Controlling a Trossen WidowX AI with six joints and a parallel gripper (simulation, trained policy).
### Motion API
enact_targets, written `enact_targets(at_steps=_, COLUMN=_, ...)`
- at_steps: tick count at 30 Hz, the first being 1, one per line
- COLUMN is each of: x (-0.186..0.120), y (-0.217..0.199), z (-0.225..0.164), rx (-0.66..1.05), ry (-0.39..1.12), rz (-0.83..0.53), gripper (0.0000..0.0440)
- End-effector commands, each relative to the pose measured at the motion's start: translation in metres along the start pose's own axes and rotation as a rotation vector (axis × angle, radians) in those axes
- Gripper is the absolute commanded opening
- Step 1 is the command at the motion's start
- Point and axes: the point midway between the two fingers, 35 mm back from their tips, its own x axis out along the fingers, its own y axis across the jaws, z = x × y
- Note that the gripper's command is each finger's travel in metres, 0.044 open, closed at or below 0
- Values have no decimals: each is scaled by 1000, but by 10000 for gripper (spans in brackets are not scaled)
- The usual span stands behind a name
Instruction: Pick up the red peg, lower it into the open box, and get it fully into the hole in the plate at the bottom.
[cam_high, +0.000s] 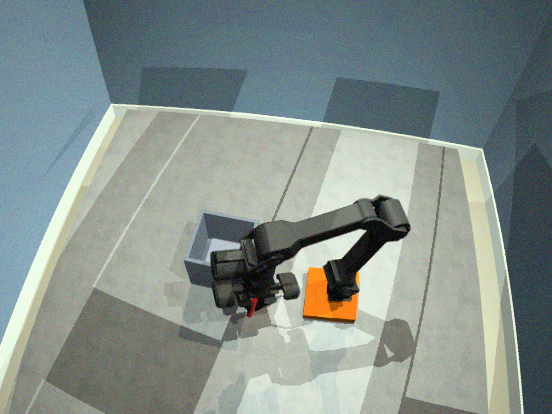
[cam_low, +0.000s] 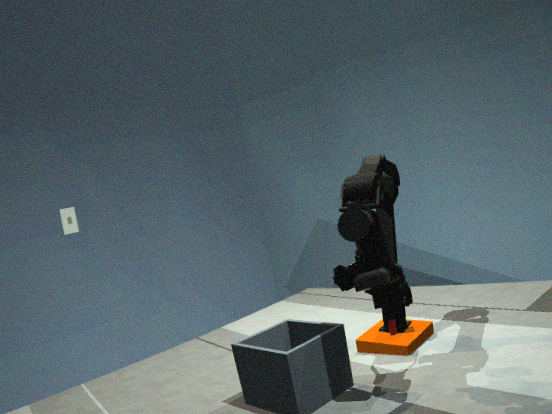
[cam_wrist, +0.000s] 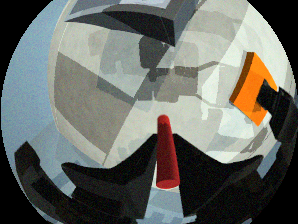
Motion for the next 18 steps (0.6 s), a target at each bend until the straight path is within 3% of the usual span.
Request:
enact_targets(at_steps=1, x=-25, y=7, z=9, rx=-18, ry=-37, rz=60, gripper=0)
enact_targets(at_steps=9, x=-57, y=13, z=33, rx=-22, ry=-125, rz=108, gripper=0)
enact_targets(at_steps=18, x=-70, y=11, z=65, rx=7, ry=-207, rz=87, gripper=0)
